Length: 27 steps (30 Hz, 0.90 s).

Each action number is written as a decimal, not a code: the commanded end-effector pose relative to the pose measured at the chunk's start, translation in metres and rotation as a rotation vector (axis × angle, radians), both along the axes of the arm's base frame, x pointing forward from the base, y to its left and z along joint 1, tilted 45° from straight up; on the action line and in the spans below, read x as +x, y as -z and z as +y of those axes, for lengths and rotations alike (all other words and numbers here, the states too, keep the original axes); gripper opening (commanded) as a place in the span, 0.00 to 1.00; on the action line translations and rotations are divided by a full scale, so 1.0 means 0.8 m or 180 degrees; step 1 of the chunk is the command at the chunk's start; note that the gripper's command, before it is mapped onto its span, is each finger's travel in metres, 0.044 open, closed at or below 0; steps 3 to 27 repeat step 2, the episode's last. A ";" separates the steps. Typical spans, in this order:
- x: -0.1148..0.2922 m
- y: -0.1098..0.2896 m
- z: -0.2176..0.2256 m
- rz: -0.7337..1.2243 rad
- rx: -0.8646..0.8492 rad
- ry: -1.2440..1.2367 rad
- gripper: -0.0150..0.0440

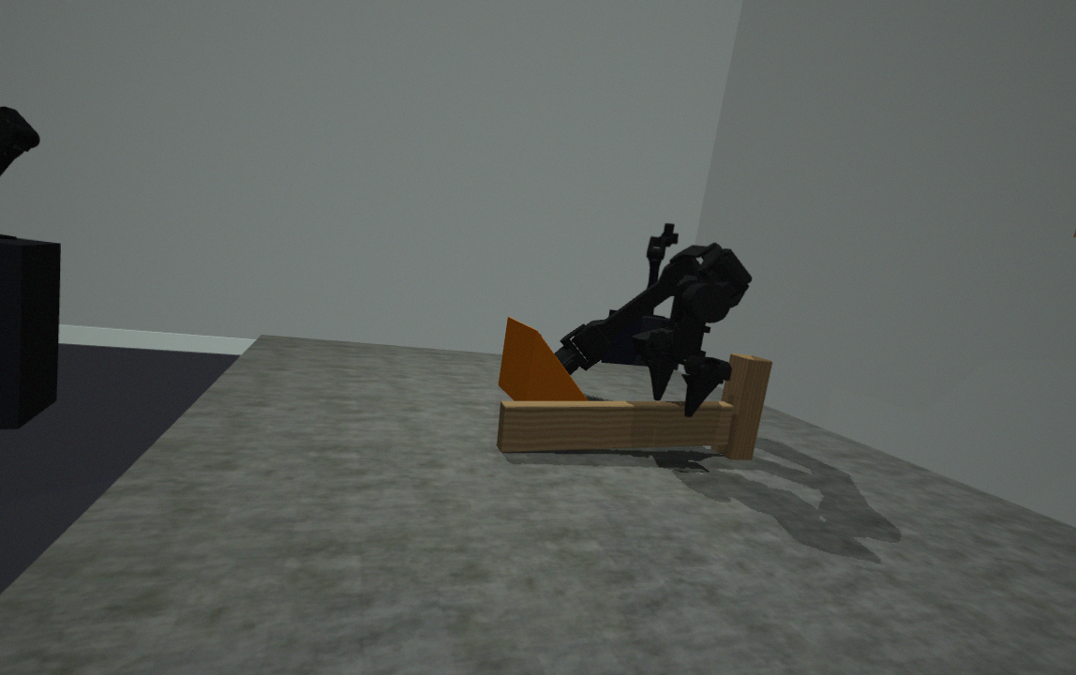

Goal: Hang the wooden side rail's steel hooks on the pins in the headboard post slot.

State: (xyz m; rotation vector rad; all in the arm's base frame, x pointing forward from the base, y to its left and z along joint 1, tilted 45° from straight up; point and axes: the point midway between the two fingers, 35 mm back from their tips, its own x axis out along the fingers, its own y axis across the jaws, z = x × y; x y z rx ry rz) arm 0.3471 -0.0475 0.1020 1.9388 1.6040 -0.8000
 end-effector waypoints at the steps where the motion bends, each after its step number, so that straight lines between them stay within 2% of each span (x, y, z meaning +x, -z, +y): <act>1: 0.000 0.000 0.000 0.0000 -0.0001 0.0005 1.00; 27: 0.000 0.000 0.000 0.0000 -0.0001 0.0005 1.00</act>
